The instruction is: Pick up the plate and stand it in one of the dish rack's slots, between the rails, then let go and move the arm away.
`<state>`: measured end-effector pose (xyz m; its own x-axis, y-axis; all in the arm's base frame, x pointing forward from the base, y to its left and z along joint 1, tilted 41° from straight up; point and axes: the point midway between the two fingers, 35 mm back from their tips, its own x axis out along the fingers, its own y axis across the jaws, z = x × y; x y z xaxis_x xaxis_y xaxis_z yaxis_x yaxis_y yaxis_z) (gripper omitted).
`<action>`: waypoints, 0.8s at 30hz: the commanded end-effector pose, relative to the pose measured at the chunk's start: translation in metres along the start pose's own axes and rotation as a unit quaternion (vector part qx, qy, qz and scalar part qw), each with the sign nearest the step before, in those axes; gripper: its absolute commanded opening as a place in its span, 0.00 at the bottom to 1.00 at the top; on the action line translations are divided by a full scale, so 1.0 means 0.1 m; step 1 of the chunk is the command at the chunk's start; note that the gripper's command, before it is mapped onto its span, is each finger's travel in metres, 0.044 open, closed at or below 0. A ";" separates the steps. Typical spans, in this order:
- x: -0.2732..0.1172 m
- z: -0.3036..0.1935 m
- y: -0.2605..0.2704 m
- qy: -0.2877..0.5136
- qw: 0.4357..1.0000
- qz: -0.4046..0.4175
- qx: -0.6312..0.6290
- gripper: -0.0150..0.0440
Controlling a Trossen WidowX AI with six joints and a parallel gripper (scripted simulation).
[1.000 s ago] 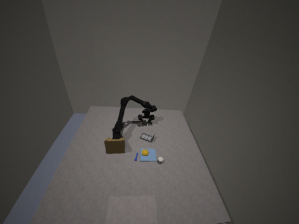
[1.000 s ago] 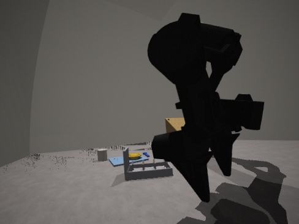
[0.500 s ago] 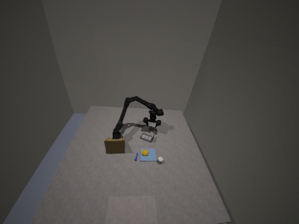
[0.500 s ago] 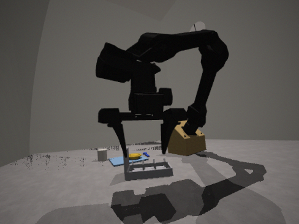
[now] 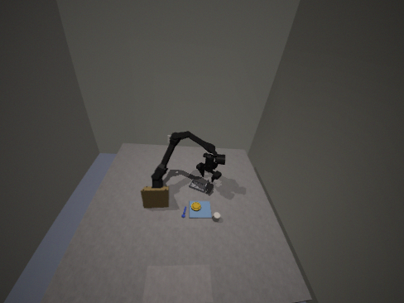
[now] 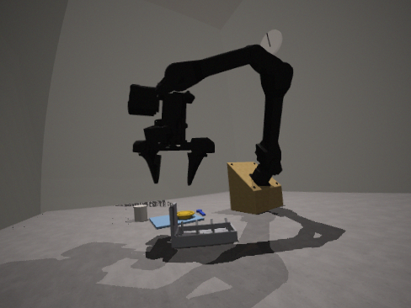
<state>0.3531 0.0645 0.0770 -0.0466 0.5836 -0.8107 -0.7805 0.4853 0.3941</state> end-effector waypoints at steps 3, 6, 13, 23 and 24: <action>-0.11 -0.40 -0.22 0.010 0.995 0.002 0.098 0.93; -0.17 -0.62 -0.32 0.013 0.989 0.005 0.148 0.93; -0.31 -1.15 -0.46 0.014 0.964 0.017 0.264 0.93; -0.46 -1.82 -0.50 0.009 0.912 0.045 0.407 0.93; -0.46 -1.84 -0.50 0.009 0.911 0.046 0.409 0.93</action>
<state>0.2871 -0.1005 0.0177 -0.0944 0.6322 -0.7690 -0.0951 0.7632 0.6391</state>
